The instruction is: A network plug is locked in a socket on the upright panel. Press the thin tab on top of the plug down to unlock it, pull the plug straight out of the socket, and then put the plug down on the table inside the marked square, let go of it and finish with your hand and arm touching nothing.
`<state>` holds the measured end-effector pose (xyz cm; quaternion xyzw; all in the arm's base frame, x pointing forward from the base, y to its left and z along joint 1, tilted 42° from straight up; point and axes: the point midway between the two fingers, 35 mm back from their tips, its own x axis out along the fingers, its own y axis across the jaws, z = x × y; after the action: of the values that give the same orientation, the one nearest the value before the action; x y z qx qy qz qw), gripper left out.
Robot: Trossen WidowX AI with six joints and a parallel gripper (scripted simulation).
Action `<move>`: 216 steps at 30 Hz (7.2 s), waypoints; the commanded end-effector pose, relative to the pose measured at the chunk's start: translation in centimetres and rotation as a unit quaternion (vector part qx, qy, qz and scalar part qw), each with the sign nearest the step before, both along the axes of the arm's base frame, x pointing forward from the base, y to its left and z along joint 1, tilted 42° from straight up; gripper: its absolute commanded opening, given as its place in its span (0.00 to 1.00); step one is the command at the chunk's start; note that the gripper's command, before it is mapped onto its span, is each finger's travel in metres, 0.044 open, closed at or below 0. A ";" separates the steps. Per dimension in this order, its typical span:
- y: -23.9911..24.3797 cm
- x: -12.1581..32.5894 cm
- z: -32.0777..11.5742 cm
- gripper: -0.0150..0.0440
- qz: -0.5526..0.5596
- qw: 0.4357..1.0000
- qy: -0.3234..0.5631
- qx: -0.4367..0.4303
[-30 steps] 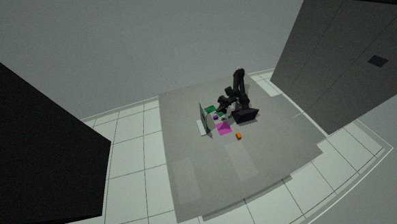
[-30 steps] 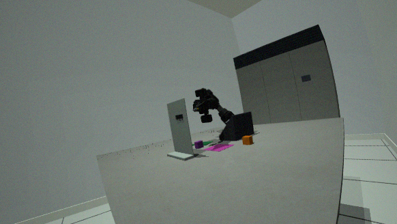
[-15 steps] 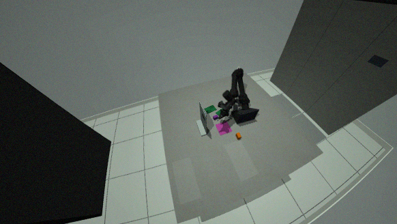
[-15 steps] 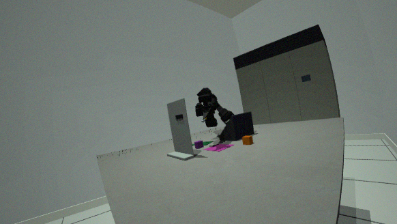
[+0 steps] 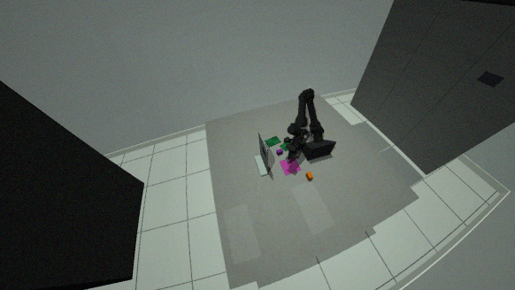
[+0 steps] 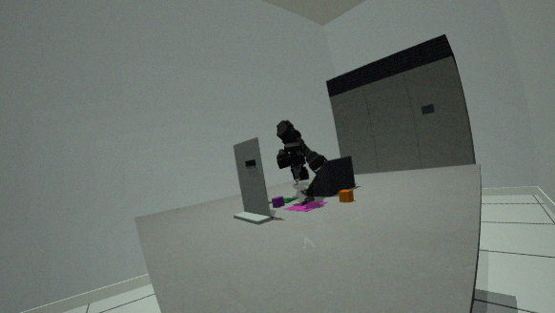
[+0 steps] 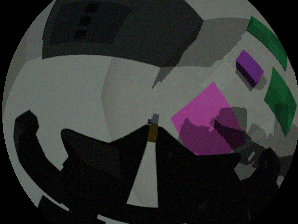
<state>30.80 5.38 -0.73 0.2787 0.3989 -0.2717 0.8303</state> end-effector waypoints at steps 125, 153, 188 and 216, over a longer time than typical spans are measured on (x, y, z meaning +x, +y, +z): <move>-2.0 -3.1 -1.5 0.52 -0.027 0.993 0.103 -0.042; 1.2 -3.0 2.5 0.52 -0.027 0.993 0.103 -0.043; 7.4 -1.6 9.5 0.52 -0.027 0.993 0.105 -0.042; 7.9 -1.6 10.2 1.00 -0.027 0.993 0.104 -0.042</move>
<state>29.09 13.26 9.37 0.2233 0.4661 -0.3365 0.7872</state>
